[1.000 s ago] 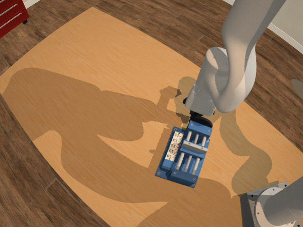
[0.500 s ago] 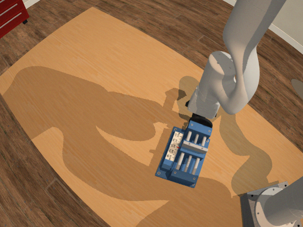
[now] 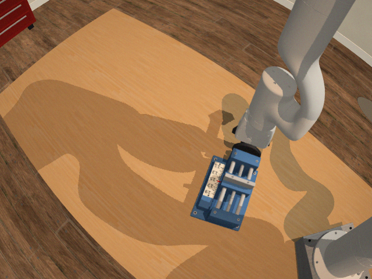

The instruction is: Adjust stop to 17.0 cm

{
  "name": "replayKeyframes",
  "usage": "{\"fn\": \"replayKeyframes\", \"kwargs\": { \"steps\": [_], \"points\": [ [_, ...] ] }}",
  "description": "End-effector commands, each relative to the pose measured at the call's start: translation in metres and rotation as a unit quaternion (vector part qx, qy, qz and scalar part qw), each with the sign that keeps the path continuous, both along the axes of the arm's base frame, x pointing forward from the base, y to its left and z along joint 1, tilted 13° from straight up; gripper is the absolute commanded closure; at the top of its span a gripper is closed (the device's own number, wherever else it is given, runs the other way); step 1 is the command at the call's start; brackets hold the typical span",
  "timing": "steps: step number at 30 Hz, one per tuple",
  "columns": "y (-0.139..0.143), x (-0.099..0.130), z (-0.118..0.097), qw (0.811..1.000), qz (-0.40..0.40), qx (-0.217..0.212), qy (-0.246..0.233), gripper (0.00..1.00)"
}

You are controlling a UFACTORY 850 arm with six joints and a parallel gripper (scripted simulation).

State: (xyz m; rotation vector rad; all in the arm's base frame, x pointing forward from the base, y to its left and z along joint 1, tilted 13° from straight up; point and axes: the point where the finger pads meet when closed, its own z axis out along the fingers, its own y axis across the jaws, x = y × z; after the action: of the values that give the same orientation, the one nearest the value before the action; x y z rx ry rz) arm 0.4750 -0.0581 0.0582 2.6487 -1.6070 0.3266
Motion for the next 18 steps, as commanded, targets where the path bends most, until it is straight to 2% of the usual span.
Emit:
{"fn": "replayKeyframes", "kwargs": {
  "steps": [1,10,18],
  "points": [
    [-0.002,-0.003,0.000,1.000,0.001,-0.001,-0.006,0.94],
    [-0.010,-0.023,0.009,1.000,0.001,-0.001,-0.006,0.94],
    [-0.011,-0.029,0.016,1.000,0.001,-0.001,-0.006,0.94]
  ]
}}
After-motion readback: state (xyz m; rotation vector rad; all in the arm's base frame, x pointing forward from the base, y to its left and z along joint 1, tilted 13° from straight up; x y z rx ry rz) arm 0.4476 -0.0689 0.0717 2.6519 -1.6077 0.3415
